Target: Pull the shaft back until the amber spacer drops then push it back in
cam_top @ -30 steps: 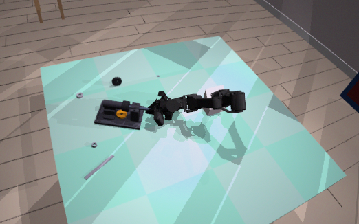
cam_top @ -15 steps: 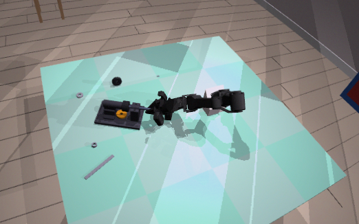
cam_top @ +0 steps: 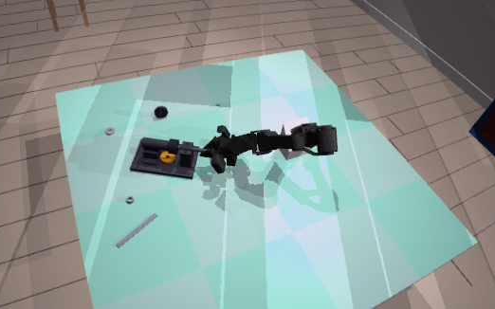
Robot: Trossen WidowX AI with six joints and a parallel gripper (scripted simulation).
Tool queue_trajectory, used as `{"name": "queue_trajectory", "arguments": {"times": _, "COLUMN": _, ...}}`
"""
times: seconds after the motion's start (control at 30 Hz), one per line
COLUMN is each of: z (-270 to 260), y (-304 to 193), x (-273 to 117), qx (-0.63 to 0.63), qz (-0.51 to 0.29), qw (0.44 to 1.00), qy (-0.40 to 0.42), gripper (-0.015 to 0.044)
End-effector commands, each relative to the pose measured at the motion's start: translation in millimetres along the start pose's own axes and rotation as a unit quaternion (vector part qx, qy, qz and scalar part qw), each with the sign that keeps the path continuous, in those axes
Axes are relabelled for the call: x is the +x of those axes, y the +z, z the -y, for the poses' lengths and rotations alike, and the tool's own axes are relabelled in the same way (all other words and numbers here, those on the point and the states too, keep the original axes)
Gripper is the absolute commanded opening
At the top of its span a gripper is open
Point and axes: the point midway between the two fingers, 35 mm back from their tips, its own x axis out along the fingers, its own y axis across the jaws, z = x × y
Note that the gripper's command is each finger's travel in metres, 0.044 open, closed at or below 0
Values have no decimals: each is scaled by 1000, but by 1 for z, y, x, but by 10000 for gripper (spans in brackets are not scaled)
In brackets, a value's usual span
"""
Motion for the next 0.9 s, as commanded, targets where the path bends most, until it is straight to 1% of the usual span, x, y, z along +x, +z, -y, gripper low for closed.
{"name": "queue_trajectory", "arguments": {"times": 0.0, "z": 1, "y": -2, "x": 1, "qx": -3, "qz": -3, "qw": 1000, "qy": -1, "gripper": 0}}
{"name": "queue_trajectory", "arguments": {"times": 0.87, "z": 1, "y": -5, "x": 5, "qx": -3, "qz": -3, "qw": 1000, "qy": -1, "gripper": 0}}
